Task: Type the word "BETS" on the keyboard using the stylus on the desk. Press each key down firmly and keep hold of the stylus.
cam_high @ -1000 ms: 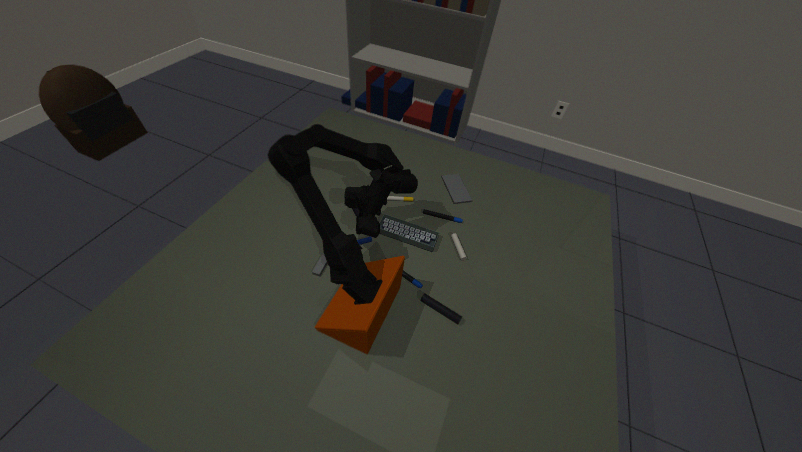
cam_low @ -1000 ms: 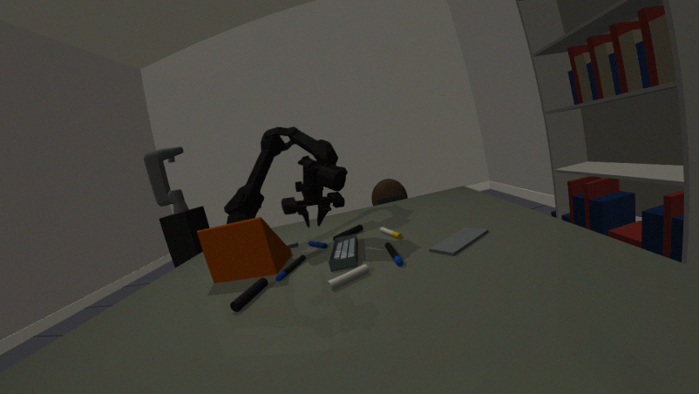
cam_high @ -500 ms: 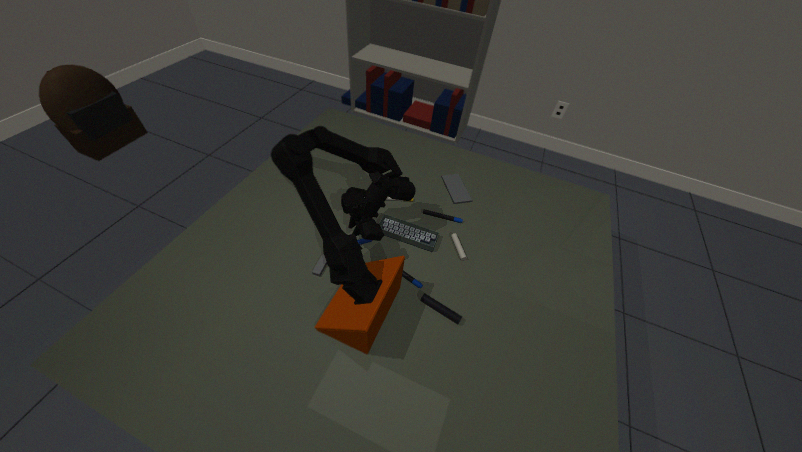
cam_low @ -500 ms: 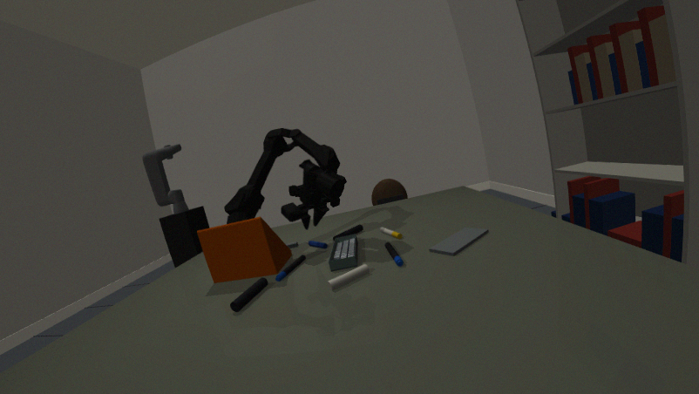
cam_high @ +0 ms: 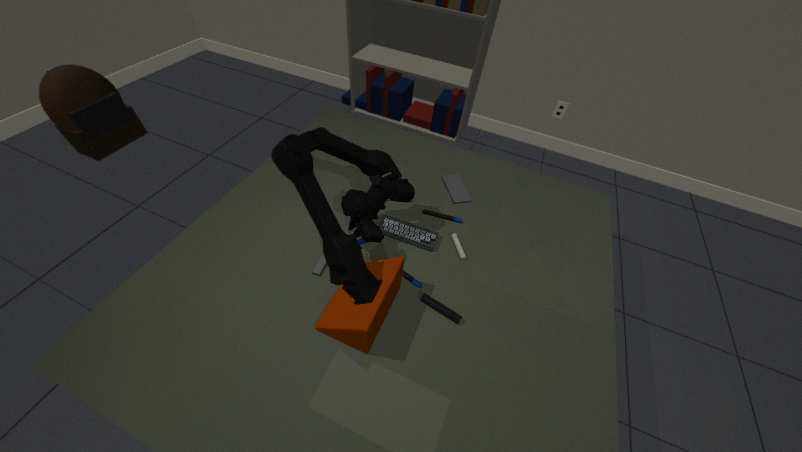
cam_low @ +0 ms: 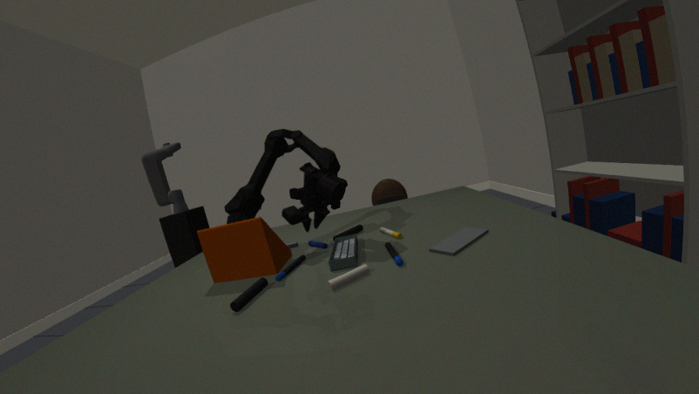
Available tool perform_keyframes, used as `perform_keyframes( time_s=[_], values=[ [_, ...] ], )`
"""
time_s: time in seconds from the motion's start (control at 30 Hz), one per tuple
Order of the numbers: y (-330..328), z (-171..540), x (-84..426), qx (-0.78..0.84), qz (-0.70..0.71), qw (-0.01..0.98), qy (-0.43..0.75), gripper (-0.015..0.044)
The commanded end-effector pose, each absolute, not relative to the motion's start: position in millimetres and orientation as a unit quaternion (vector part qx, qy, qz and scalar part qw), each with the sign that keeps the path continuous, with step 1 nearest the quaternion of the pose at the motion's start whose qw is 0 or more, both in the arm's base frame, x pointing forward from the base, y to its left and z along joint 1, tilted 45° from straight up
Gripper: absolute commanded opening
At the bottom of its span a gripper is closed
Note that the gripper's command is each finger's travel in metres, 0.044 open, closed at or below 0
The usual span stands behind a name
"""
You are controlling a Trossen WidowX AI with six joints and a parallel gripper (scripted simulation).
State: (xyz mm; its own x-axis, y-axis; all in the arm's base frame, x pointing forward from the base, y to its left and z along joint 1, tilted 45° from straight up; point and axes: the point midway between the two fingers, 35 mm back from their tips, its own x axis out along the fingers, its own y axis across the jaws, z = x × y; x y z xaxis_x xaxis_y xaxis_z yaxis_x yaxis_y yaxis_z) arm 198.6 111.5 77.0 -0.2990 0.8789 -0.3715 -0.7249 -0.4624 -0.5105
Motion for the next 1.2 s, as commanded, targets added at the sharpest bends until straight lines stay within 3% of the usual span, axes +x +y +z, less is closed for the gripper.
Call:
perform_keyframes(
  time_s=[0.0, 1.17],
  values=[
    [114.3, 73.8, 197.8, -0.307, 0.797, 0.505, -0.122, 0.0150],
    [131.0, 58.1, 197.5, -0.307, 0.797, 0.505, -0.122, 0.0150]
  ],
)
